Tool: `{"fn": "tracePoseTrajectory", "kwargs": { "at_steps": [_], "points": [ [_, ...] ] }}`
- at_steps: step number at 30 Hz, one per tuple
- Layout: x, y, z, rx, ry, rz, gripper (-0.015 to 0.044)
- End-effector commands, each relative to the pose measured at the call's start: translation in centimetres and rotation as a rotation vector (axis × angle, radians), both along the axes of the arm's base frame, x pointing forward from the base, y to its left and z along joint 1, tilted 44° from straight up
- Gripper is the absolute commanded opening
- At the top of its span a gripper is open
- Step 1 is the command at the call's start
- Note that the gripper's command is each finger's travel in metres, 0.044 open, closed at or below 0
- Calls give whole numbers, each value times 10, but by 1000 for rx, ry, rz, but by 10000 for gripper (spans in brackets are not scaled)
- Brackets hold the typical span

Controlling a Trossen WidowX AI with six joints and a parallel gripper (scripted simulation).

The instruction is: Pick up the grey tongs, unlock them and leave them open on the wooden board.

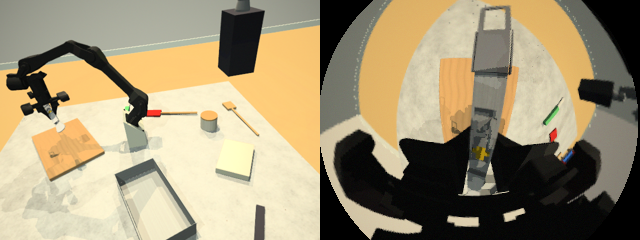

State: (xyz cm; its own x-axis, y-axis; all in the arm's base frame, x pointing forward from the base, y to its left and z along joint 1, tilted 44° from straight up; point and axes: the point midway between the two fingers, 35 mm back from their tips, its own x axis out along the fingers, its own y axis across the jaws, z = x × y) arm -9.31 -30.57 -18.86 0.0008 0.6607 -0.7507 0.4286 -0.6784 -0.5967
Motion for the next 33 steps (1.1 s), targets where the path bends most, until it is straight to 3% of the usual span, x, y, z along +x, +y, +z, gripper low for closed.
{"fn": "tracePoseTrajectory", "kwargs": {
  "at_steps": [1,33],
  "points": [
    [0,6,-6,5,-6,0,-150],
    [0,40,-47,5,-5,0,-150]
  ]
}}
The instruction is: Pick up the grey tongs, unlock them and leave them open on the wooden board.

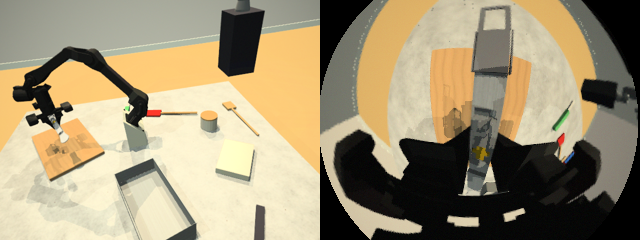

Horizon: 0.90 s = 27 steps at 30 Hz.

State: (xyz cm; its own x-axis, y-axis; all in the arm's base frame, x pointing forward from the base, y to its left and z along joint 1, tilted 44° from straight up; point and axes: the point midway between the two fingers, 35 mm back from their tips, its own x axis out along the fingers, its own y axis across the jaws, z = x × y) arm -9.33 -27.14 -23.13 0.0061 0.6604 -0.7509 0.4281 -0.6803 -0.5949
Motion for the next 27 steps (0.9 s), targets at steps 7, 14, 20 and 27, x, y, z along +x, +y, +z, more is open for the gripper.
{"fn": "tracePoseTrajectory", "kwargs": {
  "at_steps": [7,14,20,27],
  "points": [
    [0,14,-12,6,-1,4,-150],
    [1,22,-20,6,-1,4,-150],
    [1,30,-26,6,-1,4,-150],
    [2,37,-32,6,-1,4,-150]
  ]
}}
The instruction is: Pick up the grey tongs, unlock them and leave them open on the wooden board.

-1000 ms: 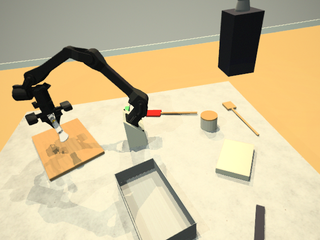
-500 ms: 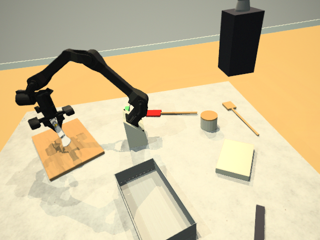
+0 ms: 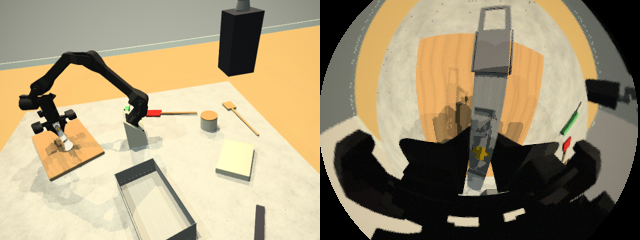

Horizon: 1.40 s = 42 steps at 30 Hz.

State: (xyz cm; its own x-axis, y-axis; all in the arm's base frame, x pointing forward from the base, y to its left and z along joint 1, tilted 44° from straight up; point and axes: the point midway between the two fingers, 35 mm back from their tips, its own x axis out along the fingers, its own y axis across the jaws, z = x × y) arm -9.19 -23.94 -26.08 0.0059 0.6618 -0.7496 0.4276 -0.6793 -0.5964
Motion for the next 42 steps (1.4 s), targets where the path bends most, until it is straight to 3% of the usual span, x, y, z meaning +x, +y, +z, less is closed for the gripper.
{"fn": "tracePoseTrajectory", "kwargs": {
  "at_steps": [1,3,25,32,42],
  "points": [
    [0,5,-2,4,-1,5,-150],
    [0,5,-2,4,-1,5,-150],
    [0,2,-1,2,-1,0,427],
    [-10,0,21,2,0,1,440],
    [-61,23,153,14,1,5,440]
  ]
}}
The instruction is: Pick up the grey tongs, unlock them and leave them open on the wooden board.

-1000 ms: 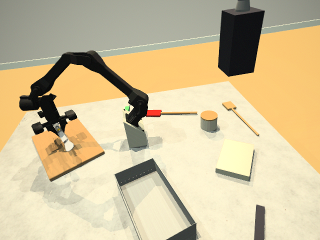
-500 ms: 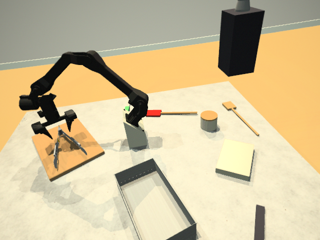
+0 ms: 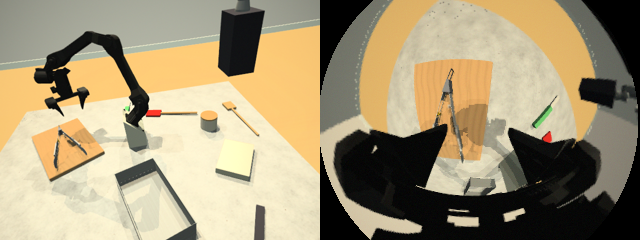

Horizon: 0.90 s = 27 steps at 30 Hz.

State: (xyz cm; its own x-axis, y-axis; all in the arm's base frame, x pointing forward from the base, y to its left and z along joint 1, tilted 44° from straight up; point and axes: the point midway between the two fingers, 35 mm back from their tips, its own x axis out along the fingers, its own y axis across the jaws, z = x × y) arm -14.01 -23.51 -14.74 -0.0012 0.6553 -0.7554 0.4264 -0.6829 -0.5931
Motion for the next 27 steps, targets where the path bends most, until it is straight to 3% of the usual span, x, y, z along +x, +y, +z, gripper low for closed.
{"fn": "tracePoseTrajectory", "kwargs": {
  "at_steps": [1,11,18,27],
  "points": [
    [-16,23,50,24,-5,1,440],
    [-18,25,59,25,-4,0,440],
    [-16,-8,95,10,0,-4,440],
    [-15,-9,97,9,0,-5,440]
  ]
}}
